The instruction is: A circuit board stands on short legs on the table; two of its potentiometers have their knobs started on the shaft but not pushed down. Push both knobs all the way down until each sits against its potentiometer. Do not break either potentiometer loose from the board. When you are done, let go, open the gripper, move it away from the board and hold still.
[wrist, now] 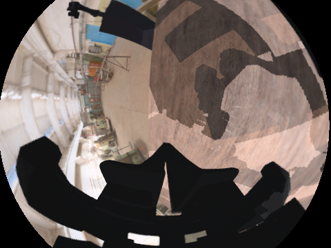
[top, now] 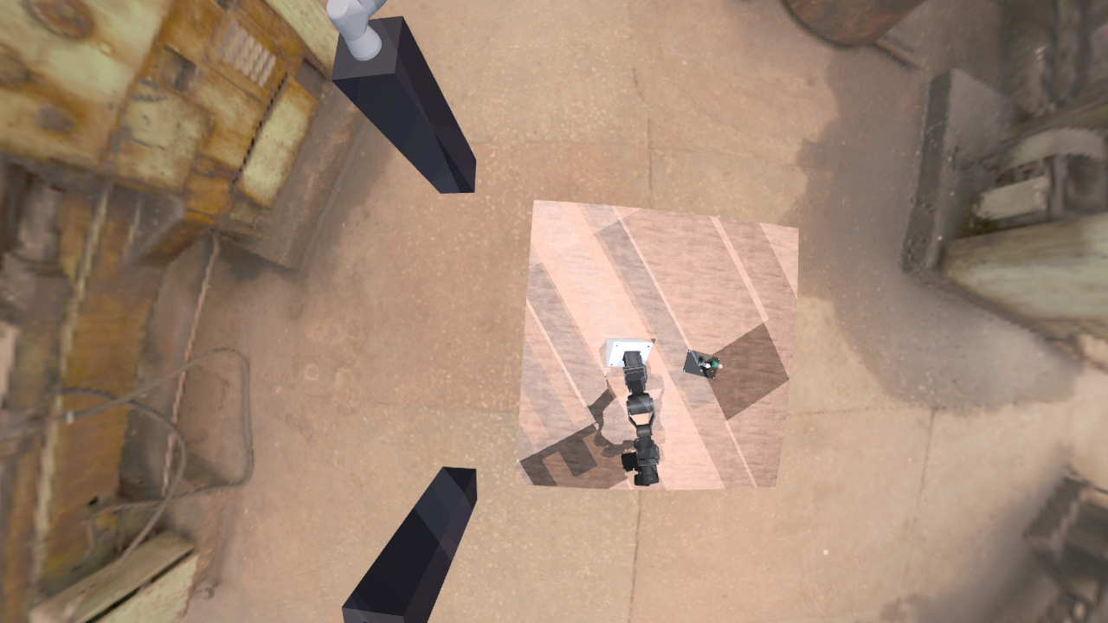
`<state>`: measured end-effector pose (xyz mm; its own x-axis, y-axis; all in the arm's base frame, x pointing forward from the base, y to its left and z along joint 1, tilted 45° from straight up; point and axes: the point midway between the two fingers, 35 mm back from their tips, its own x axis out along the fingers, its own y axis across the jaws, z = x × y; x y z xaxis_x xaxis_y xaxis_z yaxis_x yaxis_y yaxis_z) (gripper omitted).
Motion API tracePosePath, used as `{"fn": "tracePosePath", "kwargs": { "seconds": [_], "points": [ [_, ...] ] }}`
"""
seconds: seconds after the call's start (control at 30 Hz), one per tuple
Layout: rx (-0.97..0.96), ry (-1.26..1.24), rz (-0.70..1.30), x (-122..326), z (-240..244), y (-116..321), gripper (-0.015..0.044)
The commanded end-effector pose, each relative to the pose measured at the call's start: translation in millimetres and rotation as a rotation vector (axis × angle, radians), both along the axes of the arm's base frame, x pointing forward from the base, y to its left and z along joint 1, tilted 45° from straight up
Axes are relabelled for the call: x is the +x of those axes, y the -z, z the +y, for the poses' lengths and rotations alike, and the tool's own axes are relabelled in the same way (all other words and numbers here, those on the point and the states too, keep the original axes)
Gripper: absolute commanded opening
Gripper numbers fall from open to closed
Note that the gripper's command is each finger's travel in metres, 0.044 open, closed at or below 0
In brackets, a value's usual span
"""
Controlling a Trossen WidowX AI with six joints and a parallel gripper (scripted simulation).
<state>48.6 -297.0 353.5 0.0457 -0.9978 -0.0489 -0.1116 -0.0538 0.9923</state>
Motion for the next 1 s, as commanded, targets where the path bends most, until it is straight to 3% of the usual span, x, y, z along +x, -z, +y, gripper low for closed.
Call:
{"fn": "tracePosePath", "kwargs": {
  "seconds": [0.0,0.97],
  "points": [
    [0.07,-0.047,0.07,20.1,-7.3,14.1,0.0],
    [0.364,-0.441,0.603,152.2,10.6,101.4,0.0]
  ]
}}
